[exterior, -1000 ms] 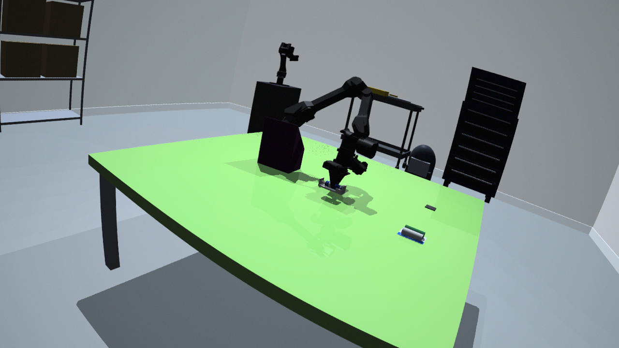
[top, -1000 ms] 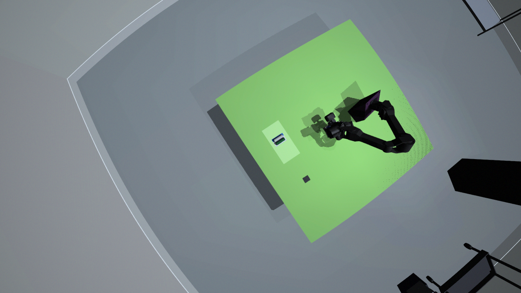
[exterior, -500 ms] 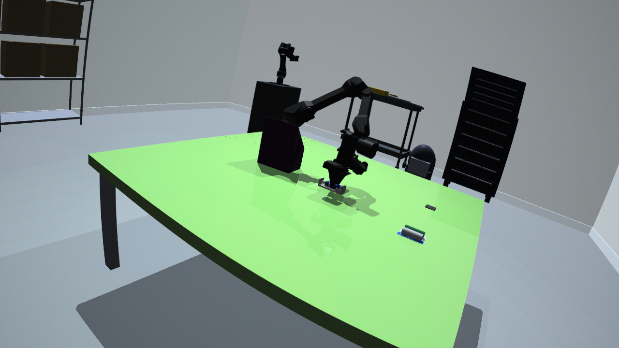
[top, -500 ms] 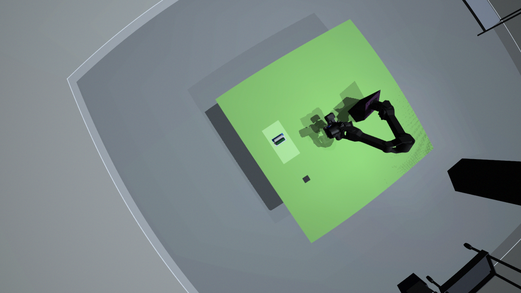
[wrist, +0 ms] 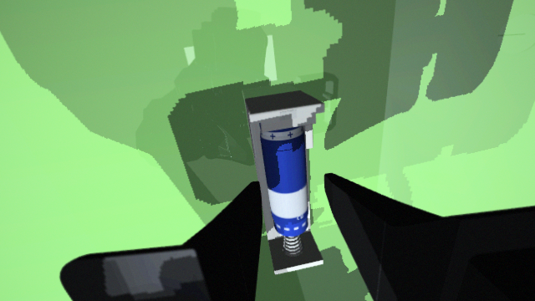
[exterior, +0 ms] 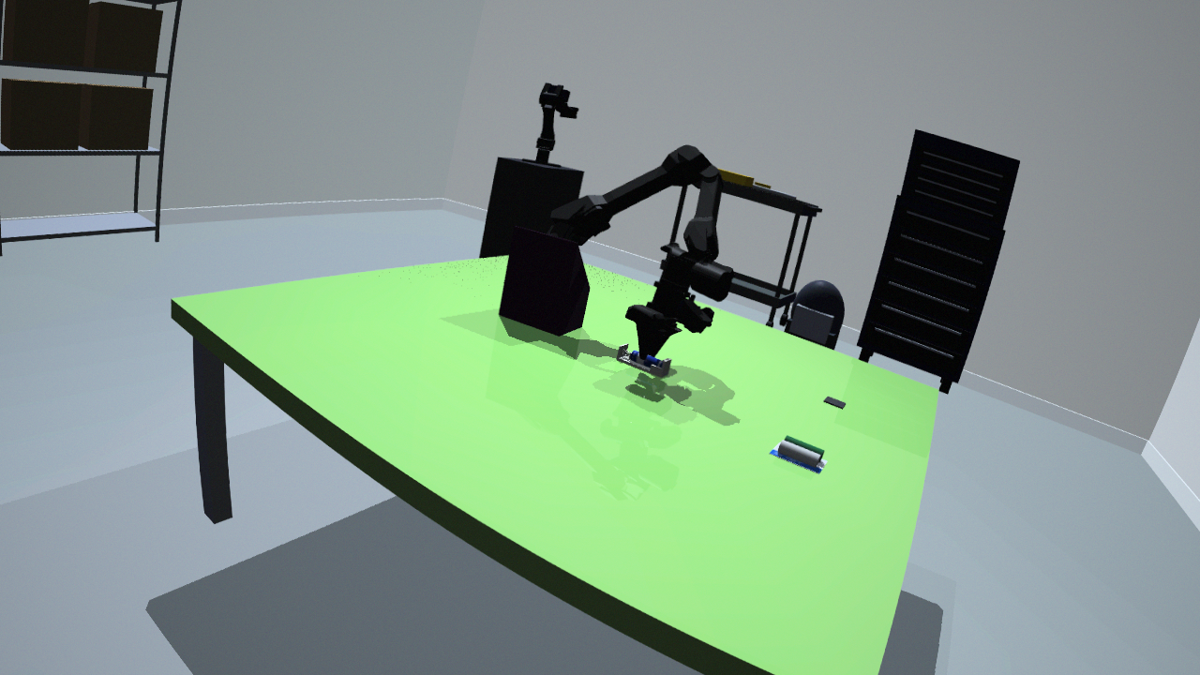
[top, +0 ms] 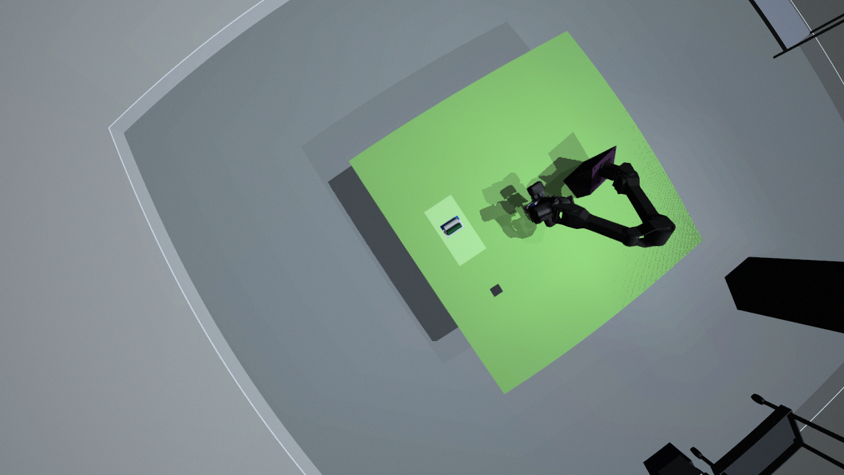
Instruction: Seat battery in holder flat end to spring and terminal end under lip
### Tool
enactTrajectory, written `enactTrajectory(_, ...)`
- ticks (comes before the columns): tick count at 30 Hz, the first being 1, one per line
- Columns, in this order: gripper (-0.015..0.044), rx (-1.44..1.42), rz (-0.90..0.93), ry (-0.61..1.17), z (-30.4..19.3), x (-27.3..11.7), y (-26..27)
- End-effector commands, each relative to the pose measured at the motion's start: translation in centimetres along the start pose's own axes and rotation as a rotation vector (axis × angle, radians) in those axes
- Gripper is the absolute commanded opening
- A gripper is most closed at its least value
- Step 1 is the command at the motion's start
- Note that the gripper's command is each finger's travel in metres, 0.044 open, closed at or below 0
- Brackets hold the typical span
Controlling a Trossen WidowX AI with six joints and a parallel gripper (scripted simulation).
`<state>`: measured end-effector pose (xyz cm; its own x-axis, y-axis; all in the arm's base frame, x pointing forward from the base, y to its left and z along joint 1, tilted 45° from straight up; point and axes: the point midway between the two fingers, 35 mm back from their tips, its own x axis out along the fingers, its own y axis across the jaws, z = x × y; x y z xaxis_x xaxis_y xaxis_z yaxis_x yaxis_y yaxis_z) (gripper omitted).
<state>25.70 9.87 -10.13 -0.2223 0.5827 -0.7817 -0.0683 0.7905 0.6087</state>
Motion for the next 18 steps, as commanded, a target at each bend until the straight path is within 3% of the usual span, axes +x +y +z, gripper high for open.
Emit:
enactTrajectory(1, 0.0169, -0.008, -0.004, -0.006, 0.2, -0.3, 0.1)
enactTrajectory(11, 0.0432, -0.008, -0.007, -0.007, -0.5, -7.5, -1.0)
enactTrajectory(18, 0.044, -0.008, -0.007, -0.007, -0.7, -7.5, -1.2)
